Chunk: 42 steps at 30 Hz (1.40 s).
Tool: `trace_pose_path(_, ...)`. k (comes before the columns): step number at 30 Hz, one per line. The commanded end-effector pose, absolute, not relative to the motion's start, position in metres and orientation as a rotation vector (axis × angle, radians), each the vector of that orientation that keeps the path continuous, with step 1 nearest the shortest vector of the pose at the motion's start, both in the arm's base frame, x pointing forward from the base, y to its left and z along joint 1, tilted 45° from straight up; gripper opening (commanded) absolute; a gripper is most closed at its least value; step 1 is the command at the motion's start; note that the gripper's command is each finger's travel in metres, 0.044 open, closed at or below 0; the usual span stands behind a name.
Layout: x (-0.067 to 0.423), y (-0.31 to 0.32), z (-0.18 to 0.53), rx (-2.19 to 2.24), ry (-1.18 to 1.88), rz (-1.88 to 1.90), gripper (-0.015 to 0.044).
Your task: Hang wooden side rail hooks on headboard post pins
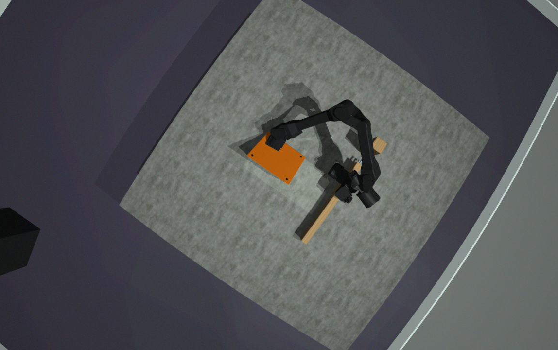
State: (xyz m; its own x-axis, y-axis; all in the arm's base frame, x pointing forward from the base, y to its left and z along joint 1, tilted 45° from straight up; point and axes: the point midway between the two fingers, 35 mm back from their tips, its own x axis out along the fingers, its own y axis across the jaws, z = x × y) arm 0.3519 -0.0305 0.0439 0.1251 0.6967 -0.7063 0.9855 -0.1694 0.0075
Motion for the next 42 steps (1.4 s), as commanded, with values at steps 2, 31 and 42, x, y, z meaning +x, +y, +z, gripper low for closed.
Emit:
trace_pose_path(2, 0.3516, -0.0346, 0.0453, 1.929, 1.61, -0.794, 0.0)
trace_pose_path(31, 0.3509, -0.038, 0.0487, 1.929, 1.61, -0.794, 0.0)
trace_pose_path(42, 0.3507, -0.0393, 0.05, 1.929, 1.61, -0.794, 0.0)
